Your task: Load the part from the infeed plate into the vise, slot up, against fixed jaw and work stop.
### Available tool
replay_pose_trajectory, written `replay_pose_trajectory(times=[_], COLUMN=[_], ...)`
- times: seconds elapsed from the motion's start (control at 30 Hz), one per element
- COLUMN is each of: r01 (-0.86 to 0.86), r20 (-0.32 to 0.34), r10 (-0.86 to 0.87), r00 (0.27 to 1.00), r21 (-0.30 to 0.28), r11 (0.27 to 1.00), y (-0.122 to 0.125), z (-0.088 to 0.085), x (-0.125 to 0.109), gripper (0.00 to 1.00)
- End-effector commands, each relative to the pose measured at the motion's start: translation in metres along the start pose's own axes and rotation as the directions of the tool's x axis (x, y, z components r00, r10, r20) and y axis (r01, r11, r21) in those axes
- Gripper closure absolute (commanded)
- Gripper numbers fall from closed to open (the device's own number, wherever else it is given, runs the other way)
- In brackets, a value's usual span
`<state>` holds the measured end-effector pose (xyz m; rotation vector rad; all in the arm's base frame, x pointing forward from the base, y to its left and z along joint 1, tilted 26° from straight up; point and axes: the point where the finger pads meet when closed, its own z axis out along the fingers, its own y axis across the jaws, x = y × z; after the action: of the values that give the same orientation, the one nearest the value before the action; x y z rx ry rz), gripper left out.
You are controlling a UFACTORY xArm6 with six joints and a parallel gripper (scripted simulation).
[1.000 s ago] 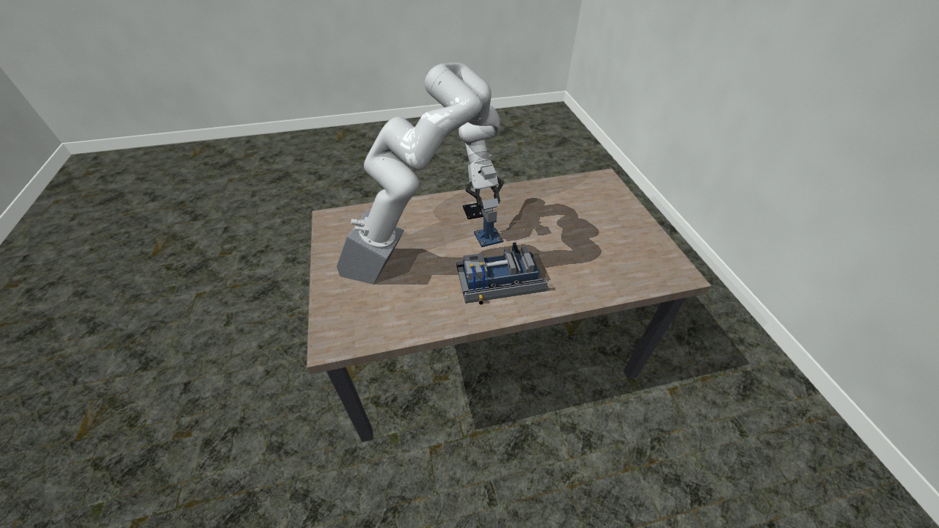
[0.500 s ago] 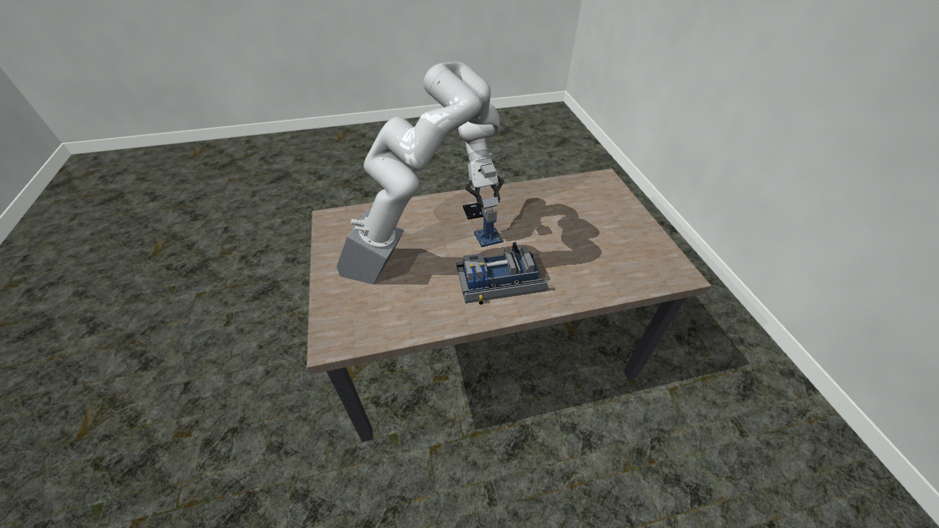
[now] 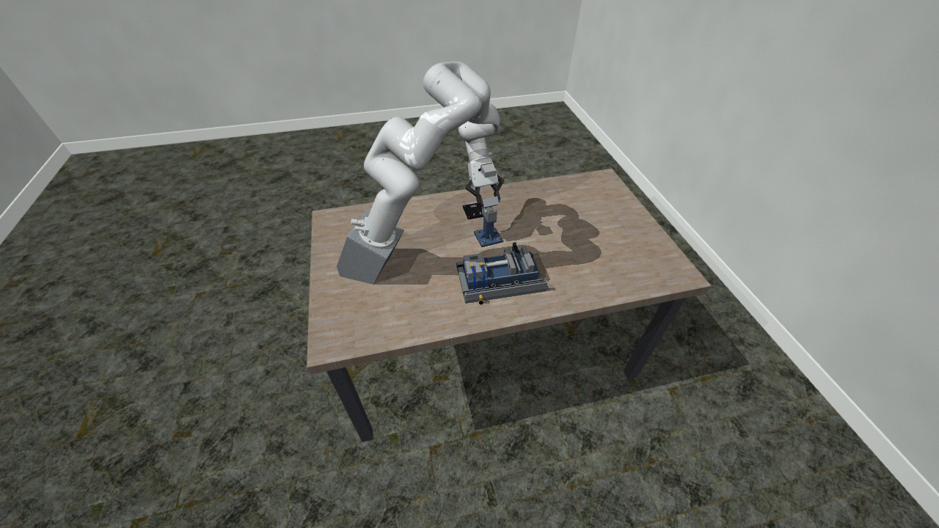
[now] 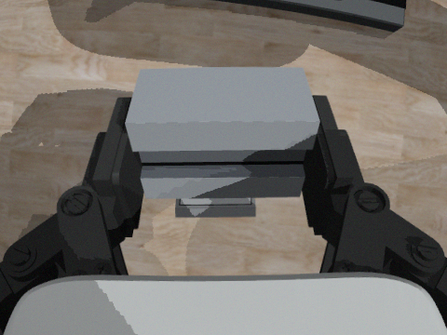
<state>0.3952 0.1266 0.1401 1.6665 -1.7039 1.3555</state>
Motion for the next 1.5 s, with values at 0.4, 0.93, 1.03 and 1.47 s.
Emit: replay_pose_trajectory(times=[0.4, 0.93, 1.03, 1.47], r01=[-0.002, -0.002, -0.002, -0.002], r20=[0.002, 0.006, 0.011, 0.053], r10=[0.002, 0.002, 0.002, 0.002], r00=[1.0, 1.0, 1.0, 0.999], r21=[0.001, 0.001, 0.001, 0.001], r11=[1.0, 1.0, 1.0, 1.0], y=[-0.001, -0.0009, -0.0008, 0.0], z=[-0.0012, -0.0012, -0.0011, -0.001], x=[0.0004, 0.0005, 0.0005, 0.001], gripper=[1.0, 1.0, 1.0, 1.0])
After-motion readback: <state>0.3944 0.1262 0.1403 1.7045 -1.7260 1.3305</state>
